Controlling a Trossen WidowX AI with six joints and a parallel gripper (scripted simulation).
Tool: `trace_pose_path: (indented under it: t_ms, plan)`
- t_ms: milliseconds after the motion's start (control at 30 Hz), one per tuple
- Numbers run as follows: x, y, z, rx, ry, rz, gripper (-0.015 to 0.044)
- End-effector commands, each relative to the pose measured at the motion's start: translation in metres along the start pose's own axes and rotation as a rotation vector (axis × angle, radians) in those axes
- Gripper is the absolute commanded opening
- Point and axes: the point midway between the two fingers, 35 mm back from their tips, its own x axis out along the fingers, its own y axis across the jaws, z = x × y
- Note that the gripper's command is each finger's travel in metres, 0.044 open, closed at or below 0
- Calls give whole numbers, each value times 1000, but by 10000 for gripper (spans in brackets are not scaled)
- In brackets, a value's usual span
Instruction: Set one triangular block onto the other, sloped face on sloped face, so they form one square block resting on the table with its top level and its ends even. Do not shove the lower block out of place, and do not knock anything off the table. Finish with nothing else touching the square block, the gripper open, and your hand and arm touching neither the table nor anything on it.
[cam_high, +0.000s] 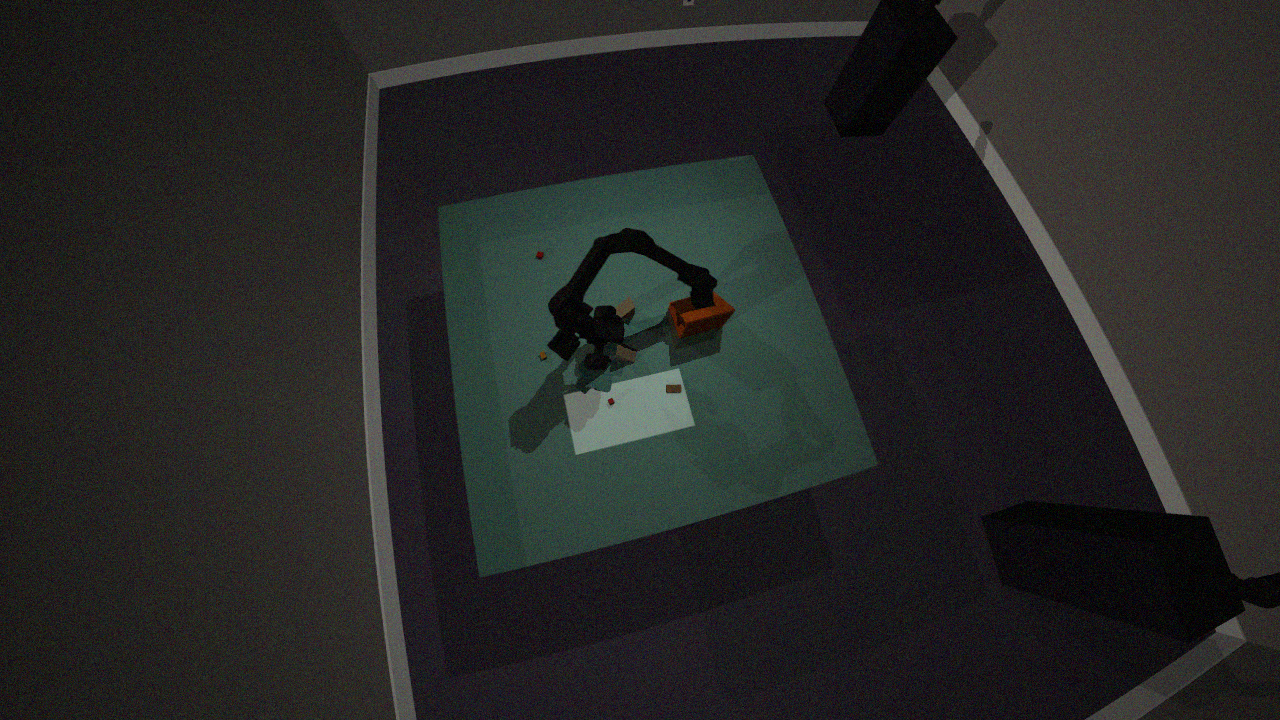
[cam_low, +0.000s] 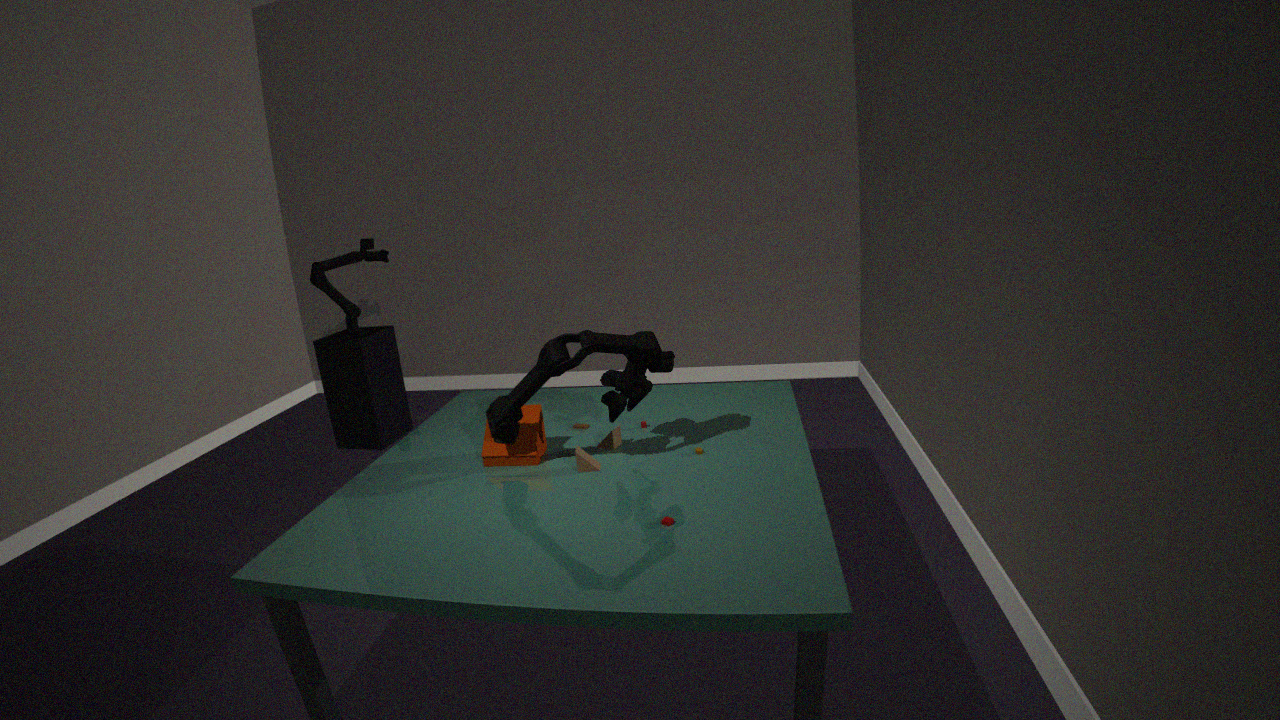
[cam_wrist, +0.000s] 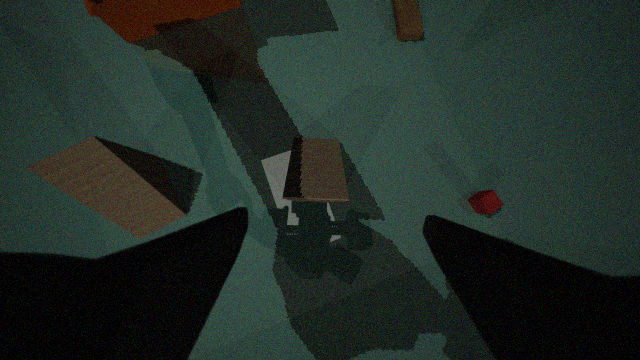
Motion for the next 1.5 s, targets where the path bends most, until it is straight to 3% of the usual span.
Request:
trace_pose_path:
  t_ms: [0, 1467]
  plan:
    - [8, 1, -2, -5, -2, 7, 440]
    - [80, 8, -7, -5, -2, 10, 440]
